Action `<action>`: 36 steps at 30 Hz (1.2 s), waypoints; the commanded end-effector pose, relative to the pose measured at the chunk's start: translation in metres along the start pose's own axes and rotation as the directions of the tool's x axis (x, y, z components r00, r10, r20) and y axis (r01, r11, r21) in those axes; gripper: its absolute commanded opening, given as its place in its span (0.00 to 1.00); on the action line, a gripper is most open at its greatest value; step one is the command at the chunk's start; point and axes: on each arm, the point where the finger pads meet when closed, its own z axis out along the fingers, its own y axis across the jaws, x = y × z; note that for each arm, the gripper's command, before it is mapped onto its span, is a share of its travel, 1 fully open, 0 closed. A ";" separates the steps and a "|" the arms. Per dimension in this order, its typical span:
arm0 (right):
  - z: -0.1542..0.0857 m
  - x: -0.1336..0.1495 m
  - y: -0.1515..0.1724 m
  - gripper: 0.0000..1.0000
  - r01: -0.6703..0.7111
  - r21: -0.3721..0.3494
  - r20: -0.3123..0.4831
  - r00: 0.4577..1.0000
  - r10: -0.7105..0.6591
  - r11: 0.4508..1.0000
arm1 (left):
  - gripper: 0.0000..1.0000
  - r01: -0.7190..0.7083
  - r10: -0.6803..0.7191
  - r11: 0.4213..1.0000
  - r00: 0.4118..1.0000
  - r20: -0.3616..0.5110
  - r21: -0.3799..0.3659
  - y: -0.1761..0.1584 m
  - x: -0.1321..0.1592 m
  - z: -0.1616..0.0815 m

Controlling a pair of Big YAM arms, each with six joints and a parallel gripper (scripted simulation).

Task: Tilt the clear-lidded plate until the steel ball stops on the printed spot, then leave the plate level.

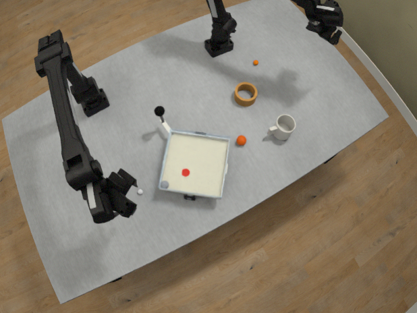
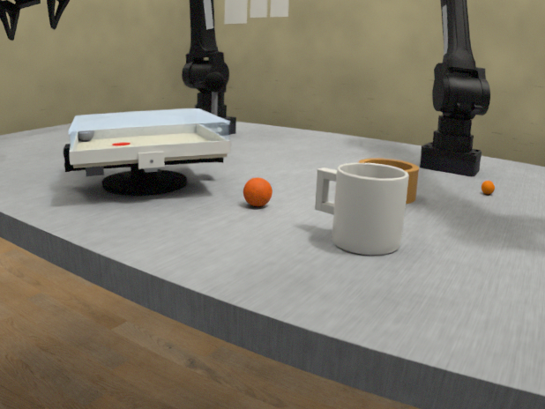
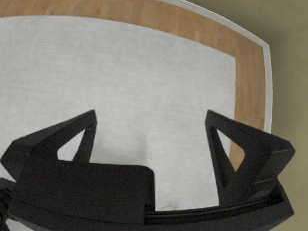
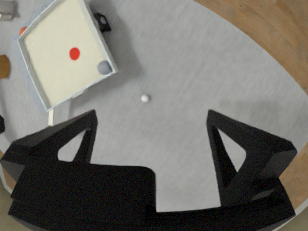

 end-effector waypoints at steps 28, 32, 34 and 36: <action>-0.015 -0.011 -0.002 1.00 0.010 0.020 0.034 0.999 -0.010 1.000 | 1.00 0.009 -0.032 0.990 0.987 0.159 0.141 0.027 -0.137 0.028; -0.015 -0.011 -0.002 1.00 0.010 0.020 0.034 0.999 -0.010 1.000 | 1.00 -0.008 -0.028 0.987 0.975 0.222 0.161 0.042 -0.173 0.030; -0.015 -0.011 -0.002 1.00 0.010 0.020 0.034 0.999 -0.010 1.000 | 1.00 -0.016 -0.026 0.986 0.969 0.246 0.167 0.047 -0.185 0.030; -0.015 -0.011 -0.002 1.00 0.010 0.020 0.034 0.999 -0.010 1.000 | 1.00 -0.034 -0.019 0.984 0.955 0.296 0.173 0.060 -0.210 0.029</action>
